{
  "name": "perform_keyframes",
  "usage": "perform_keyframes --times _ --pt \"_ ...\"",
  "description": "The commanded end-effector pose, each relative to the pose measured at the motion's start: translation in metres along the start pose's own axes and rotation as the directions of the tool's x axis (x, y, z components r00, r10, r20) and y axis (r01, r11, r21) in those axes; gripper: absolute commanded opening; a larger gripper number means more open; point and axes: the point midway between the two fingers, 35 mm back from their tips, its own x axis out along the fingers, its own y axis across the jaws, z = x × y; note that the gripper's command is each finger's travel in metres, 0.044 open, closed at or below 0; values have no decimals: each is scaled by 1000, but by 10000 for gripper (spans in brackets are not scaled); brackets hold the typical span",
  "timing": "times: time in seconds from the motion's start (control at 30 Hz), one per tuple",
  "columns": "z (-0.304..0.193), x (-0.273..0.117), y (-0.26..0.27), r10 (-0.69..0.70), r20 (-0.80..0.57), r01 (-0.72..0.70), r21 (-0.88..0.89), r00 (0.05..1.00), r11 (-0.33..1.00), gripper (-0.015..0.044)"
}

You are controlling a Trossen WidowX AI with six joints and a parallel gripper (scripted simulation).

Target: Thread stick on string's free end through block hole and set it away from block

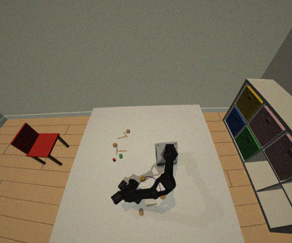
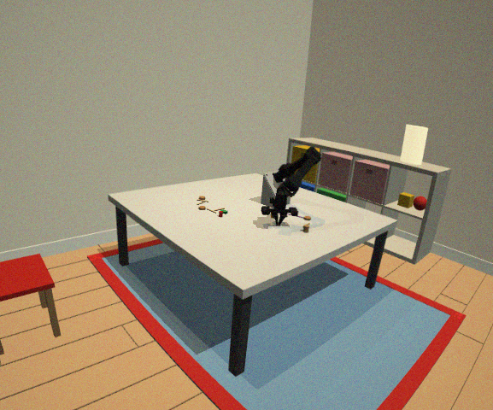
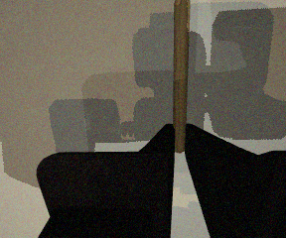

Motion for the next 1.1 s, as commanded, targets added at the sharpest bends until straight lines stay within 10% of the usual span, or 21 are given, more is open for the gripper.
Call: perform_keyframes --times 0.0,1.07 --pt "-3 4 1 2 -4 -2 -6 1000 1000 0" --pt "-3 4 1 2 -4 -2 -6 1000 1000 0"
